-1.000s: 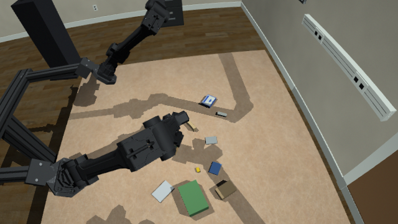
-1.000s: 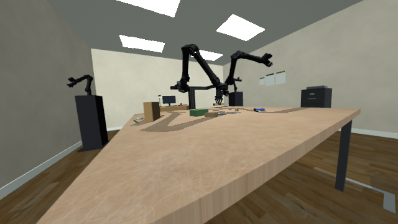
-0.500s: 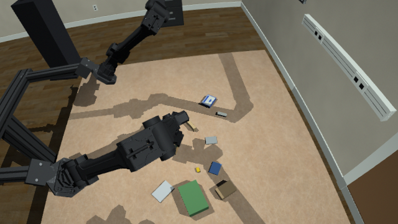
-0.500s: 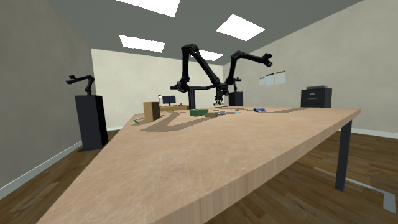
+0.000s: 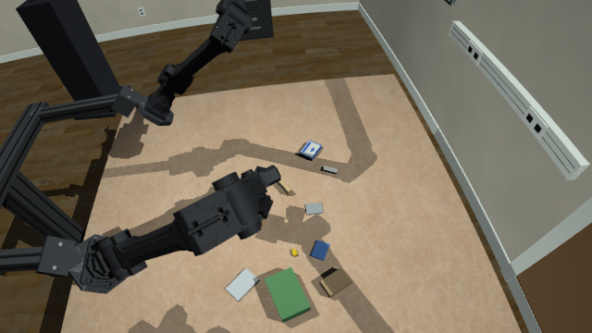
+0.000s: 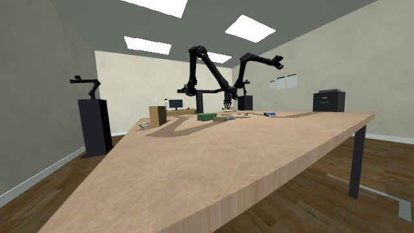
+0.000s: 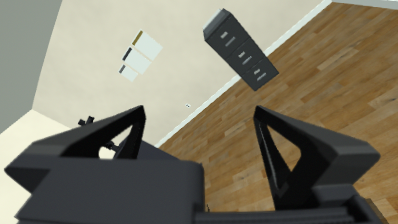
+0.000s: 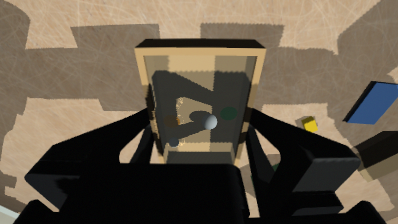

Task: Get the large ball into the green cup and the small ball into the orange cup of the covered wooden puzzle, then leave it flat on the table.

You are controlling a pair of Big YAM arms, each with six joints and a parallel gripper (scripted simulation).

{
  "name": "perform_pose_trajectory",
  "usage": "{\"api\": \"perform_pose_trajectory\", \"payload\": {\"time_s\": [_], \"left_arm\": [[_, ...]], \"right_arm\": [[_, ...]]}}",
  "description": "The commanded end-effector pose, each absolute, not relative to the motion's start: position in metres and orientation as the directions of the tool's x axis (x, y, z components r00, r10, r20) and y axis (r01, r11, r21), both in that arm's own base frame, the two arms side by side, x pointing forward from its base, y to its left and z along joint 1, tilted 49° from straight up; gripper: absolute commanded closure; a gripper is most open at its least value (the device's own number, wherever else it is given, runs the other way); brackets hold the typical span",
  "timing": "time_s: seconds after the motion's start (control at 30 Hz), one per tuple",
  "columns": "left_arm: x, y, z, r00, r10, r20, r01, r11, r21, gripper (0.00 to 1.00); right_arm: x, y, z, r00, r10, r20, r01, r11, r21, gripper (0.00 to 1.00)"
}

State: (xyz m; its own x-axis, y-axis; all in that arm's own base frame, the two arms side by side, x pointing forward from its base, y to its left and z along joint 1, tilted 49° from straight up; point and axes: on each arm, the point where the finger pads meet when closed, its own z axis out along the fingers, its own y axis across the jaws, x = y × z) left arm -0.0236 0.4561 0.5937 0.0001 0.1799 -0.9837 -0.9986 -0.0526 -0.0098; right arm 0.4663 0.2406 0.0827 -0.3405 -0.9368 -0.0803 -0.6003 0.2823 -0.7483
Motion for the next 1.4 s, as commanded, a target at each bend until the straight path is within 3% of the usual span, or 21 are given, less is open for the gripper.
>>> {"api": "perform_pose_trajectory", "payload": {"time_s": [0.0, 0.9, 1.27, 1.37], "left_arm": [[-0.032, 0.447, 0.609, -0.016, 0.225, -0.974, -0.997, -0.072, 0.000, 0.00], [-0.032, 0.447, 0.609, -0.016, 0.225, -0.974, -0.997, -0.072, 0.000, 0.00], [-0.032, 0.447, 0.609, -0.016, 0.225, -0.974, -0.997, -0.072, 0.000, 0.00], [-0.032, 0.447, 0.609, -0.016, 0.225, -0.974, -0.997, -0.072, 0.000, 0.00]], "right_arm": [[0.467, 0.251, 0.084, -0.349, -0.933, -0.082, -0.602, 0.291, -0.744, 0.30], [0.466, 0.254, 0.084, -0.349, -0.934, -0.078, -0.570, 0.278, -0.773, 0.30], [0.474, 0.238, 0.098, -0.369, -0.923, -0.105, -0.641, 0.335, -0.691, 0.30], [0.462, 0.251, 0.083, -0.317, -0.946, -0.071, -0.627, 0.265, -0.732, 0.30]]}}
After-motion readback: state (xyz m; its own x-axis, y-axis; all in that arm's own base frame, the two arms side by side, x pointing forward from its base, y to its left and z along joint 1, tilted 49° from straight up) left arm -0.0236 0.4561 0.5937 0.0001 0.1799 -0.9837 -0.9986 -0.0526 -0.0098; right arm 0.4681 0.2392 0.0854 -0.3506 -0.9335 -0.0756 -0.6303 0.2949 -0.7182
